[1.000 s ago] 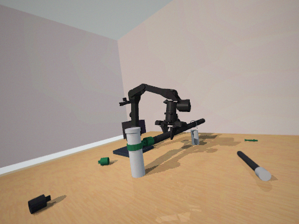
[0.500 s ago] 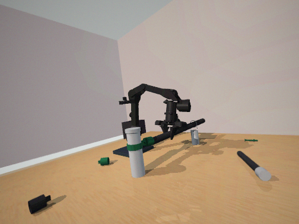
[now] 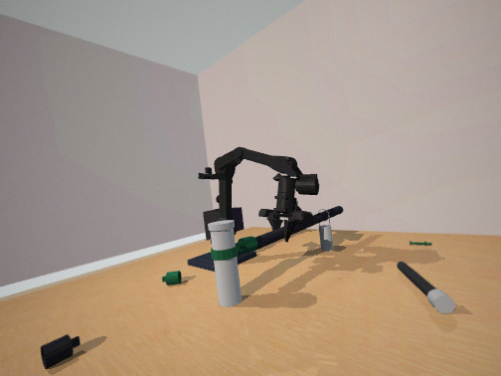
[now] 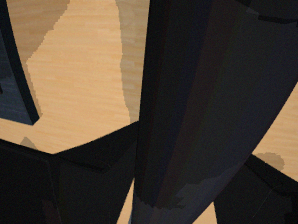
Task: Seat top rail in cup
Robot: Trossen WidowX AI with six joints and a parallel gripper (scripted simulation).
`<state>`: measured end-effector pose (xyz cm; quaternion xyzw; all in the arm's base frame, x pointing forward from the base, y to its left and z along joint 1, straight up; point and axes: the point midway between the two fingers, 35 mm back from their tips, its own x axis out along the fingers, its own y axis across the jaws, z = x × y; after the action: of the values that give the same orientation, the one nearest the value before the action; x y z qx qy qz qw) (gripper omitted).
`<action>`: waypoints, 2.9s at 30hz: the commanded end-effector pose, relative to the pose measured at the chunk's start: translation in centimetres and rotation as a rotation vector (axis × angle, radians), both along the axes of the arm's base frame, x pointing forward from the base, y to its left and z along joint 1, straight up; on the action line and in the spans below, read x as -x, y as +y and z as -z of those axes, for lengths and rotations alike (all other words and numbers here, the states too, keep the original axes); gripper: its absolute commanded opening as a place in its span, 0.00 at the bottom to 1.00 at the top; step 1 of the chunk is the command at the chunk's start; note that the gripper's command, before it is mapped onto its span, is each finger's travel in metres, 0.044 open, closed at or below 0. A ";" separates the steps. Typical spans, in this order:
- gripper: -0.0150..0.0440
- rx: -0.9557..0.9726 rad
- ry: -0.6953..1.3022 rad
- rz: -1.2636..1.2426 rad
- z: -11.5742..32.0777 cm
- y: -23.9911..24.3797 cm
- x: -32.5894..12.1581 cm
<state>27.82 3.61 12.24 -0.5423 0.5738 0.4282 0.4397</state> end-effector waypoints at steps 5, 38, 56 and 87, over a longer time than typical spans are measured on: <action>0.25 0.010 0.000 0.000 -0.3 -0.2 0.0; 0.25 0.013 0.000 0.001 -0.5 -0.5 0.0; 0.25 0.013 0.000 0.001 -0.7 -0.6 0.0; 0.25 -0.006 0.004 -0.001 -0.3 -0.5 0.0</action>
<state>27.82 3.58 12.36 -0.5386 0.5724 0.4333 0.4410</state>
